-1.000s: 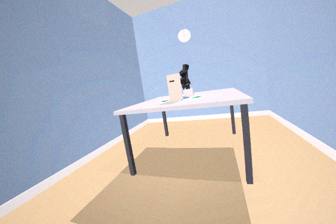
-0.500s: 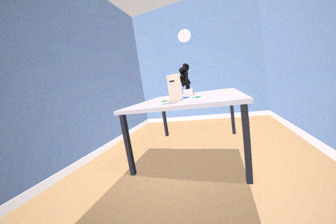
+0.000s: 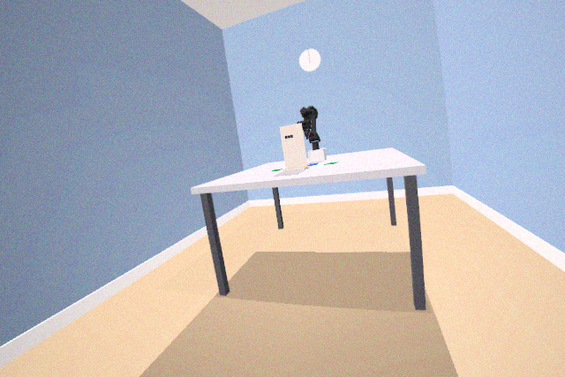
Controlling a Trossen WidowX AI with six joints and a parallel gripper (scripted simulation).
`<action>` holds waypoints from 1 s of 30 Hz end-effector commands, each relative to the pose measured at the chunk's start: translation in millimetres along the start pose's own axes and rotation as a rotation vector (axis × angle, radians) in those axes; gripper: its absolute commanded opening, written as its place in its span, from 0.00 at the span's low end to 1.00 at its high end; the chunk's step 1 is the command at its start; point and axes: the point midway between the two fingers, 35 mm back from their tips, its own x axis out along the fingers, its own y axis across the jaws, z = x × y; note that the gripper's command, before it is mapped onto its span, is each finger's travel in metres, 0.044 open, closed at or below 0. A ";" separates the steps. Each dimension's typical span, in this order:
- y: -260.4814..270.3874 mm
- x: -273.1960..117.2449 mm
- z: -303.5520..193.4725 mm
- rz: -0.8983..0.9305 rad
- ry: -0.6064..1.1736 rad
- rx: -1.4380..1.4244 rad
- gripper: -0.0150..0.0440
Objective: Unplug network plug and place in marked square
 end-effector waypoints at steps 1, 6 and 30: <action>6.6 -13.8 0.9 0.008 -0.005 0.007 0.52; 9.5 -22.3 1.0 0.008 -0.005 0.008 0.56; 9.5 -22.3 1.0 0.008 -0.005 0.008 1.00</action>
